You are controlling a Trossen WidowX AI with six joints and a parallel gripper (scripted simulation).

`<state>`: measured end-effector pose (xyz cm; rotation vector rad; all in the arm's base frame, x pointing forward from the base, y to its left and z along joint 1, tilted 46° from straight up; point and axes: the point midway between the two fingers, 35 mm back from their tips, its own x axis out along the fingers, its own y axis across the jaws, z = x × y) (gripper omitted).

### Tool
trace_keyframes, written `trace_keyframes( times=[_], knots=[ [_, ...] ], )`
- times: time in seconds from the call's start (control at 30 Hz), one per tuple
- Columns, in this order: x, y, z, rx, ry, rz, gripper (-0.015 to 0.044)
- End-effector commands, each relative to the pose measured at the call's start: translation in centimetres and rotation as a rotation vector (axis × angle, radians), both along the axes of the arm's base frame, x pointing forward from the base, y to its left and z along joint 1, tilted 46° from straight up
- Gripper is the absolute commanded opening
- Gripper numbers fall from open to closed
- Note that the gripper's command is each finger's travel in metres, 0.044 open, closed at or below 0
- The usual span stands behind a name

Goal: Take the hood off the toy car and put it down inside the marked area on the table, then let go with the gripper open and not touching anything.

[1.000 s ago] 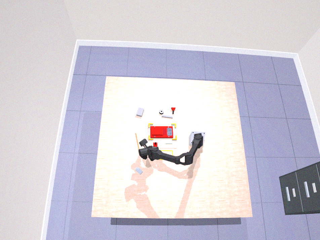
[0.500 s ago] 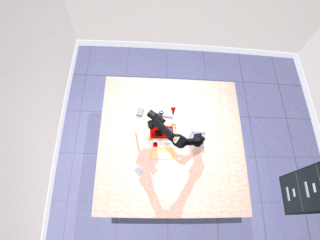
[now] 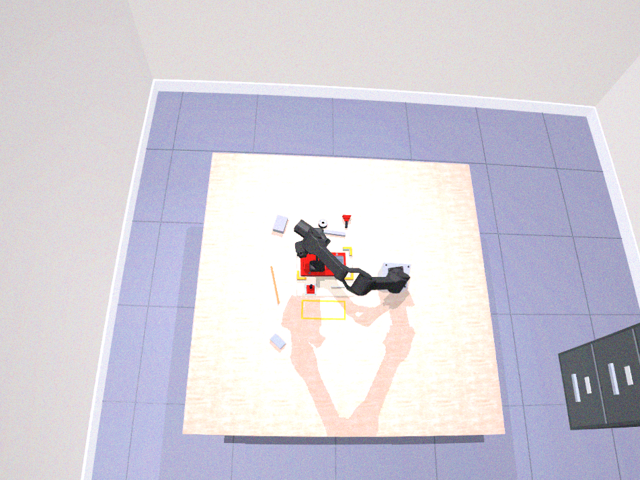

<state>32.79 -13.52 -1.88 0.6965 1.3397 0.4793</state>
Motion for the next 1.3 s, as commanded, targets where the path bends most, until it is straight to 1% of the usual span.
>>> trace_keyframes(
  times=[0.0,1.27],
  knots=[
    [0.0,0.4,-0.3,0.007,0.004,-0.002,0.044],
    [0.7,2.9,-2.9,0.009,0.003,-0.002,0.044]
  ],
)
